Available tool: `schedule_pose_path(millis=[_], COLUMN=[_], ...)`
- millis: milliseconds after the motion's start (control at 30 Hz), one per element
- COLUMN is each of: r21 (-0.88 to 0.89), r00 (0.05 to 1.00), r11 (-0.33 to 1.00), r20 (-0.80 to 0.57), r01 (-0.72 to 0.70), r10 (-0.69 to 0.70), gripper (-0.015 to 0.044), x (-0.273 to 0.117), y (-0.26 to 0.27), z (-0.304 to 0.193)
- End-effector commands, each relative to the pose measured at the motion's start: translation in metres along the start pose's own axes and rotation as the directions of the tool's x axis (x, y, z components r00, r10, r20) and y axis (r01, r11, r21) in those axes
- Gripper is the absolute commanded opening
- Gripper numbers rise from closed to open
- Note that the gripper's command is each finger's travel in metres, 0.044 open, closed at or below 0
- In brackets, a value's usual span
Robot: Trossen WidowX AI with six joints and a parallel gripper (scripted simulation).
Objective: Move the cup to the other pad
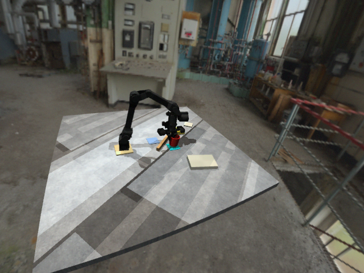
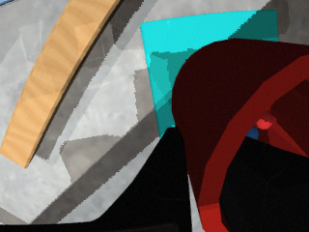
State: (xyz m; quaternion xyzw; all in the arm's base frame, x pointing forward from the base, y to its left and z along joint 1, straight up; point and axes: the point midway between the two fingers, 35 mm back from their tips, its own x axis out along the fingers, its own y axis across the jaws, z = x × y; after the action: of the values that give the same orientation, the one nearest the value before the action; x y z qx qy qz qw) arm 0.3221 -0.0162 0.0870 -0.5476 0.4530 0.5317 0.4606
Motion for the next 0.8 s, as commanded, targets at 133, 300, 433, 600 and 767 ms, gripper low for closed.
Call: schedule_pose_path(millis=[133, 300, 433, 600, 767], r21=[-0.003, 0.000, 0.000, 0.000, 0.000], r00=[1.000, 1.000, 1.000, 1.000, 1.000], r11=[1.000, 1.000, 1.000, 1.000, 1.000], r20=[0.004, 0.000, 0.000, 0.000, 0.000], r01=[-0.004, -0.002, -0.002, -0.002, -0.002], r10=[0.004, 0.002, 0.002, 0.002, 0.002], gripper=[0.0000, 0.0000, 0.0000, 0.0000, 0.0079], x=[0.0120, 0.0103, 0.0103, 0.0103, 0.0103], y=[0.0017, 0.0007, 0.0007, 0.0007, 0.0007], z=[0.0005, 0.0001, 0.0001, 0.0001, 0.0001])
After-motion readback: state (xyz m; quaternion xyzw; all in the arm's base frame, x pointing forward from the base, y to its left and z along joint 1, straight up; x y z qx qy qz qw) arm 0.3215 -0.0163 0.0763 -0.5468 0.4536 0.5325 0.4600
